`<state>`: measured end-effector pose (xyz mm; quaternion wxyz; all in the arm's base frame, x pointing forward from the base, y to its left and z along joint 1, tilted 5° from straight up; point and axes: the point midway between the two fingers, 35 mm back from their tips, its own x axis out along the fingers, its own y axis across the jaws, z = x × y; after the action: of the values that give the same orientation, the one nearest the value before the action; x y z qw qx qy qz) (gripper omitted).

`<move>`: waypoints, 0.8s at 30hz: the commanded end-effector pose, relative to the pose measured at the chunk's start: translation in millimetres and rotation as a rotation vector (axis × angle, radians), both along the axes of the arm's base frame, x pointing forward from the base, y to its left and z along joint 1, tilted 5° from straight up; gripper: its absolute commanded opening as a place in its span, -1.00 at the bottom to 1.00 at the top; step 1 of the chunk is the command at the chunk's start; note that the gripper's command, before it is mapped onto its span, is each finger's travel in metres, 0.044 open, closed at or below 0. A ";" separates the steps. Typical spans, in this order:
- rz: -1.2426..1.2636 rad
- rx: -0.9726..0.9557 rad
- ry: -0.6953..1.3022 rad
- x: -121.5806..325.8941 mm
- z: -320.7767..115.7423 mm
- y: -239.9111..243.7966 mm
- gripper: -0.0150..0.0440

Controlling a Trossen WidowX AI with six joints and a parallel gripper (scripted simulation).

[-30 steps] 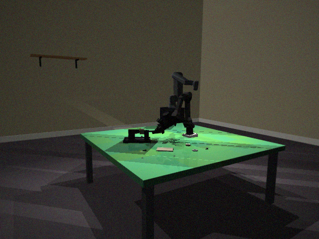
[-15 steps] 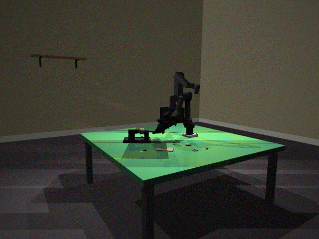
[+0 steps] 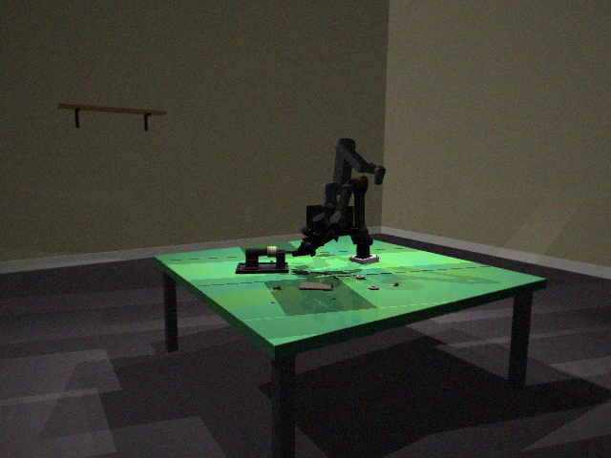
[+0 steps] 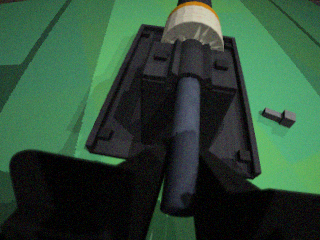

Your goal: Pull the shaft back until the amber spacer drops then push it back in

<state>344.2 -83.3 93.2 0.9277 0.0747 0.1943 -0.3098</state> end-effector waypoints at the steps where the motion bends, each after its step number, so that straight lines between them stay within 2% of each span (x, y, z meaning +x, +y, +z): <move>1: -0.004 0.001 -0.001 -1.0 -0.2 0.3 -0.49; 24: -0.004 0.001 -0.001 -3.1 -0.5 1.9 -0.49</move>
<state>342.0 -81.7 92.9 0.9277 0.0748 0.1944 -0.3098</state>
